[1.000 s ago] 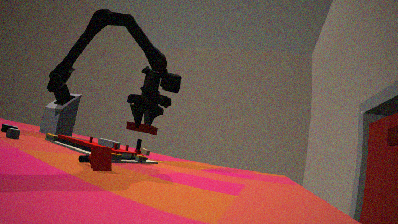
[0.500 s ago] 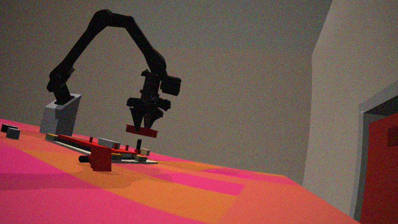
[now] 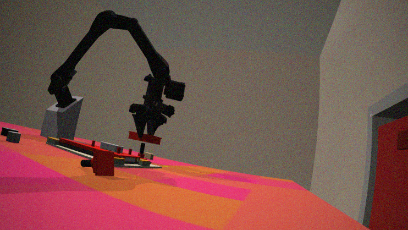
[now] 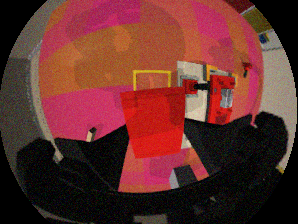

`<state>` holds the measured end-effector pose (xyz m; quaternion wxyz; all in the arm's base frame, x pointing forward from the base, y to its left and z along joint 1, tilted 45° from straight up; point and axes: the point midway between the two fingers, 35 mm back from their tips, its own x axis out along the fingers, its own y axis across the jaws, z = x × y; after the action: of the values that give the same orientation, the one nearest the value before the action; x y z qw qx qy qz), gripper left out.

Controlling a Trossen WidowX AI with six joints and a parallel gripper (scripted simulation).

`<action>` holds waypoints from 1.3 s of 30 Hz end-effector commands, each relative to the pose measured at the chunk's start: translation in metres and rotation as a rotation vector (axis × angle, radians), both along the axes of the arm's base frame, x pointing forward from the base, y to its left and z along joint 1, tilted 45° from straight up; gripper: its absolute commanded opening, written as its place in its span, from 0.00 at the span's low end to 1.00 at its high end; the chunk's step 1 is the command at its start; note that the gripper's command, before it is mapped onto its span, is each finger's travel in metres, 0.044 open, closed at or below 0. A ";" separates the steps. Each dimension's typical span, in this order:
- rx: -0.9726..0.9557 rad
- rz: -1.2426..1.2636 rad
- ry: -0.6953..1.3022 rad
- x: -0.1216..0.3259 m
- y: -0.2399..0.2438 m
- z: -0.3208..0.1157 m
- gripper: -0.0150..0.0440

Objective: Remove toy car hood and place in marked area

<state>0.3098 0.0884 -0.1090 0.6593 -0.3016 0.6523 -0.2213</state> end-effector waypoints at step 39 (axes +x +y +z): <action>-0.011 0.006 0.009 -0.002 -0.024 -0.023 0.25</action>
<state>0.3105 0.0678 -0.1291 0.6592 -0.3022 0.6517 -0.2222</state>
